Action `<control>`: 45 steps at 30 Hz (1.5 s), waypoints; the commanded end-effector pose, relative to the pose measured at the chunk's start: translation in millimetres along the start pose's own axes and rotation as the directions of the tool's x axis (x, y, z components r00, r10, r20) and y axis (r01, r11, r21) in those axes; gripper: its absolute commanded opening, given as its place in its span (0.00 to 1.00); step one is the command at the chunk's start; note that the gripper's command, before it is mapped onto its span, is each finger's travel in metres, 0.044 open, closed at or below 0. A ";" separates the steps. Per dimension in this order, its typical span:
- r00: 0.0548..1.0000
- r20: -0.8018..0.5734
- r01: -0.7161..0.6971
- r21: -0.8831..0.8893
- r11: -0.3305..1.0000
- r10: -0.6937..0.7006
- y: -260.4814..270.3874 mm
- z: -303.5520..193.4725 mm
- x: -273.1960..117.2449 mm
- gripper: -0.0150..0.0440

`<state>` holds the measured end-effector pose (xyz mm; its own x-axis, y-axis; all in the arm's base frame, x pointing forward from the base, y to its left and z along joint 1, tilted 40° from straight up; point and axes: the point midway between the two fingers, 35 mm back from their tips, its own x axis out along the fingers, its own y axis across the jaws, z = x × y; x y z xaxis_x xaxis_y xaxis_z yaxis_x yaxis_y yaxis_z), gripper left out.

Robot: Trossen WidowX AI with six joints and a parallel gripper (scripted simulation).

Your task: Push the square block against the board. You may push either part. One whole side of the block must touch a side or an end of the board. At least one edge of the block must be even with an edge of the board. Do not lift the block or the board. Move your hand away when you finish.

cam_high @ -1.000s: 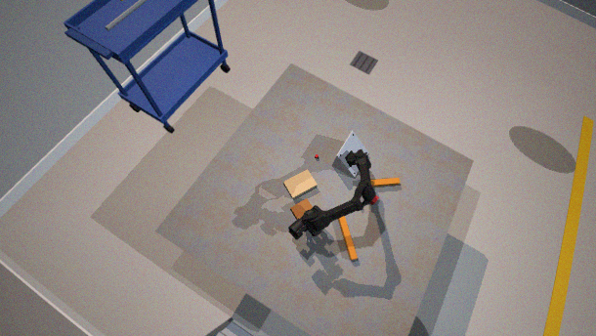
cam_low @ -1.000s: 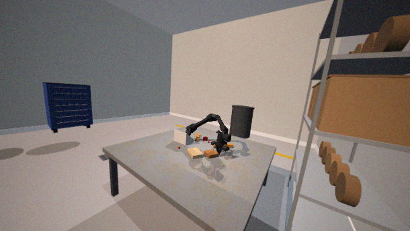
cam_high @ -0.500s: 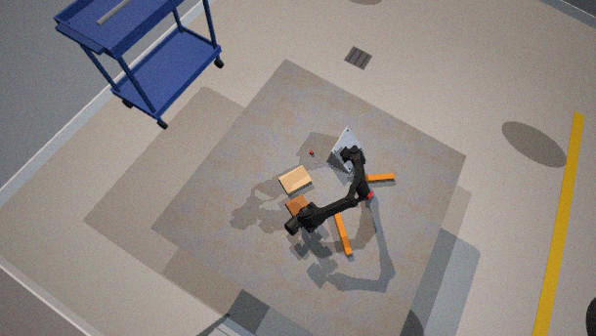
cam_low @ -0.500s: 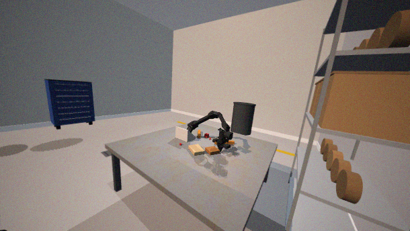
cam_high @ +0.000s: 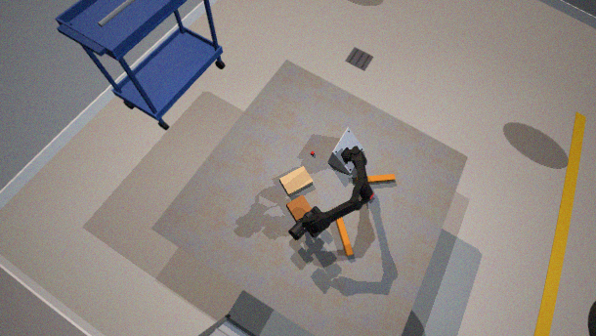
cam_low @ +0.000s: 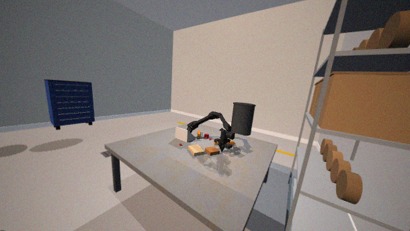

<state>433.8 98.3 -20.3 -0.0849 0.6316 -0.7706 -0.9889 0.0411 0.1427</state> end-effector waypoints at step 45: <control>1.000 -0.003 0.009 0.773 0.634 -0.010 -20.9 -44.9 -56.5 0.25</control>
<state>452.6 32.8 -2.8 -0.0742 0.6307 -0.7724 -0.6080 0.5854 0.5364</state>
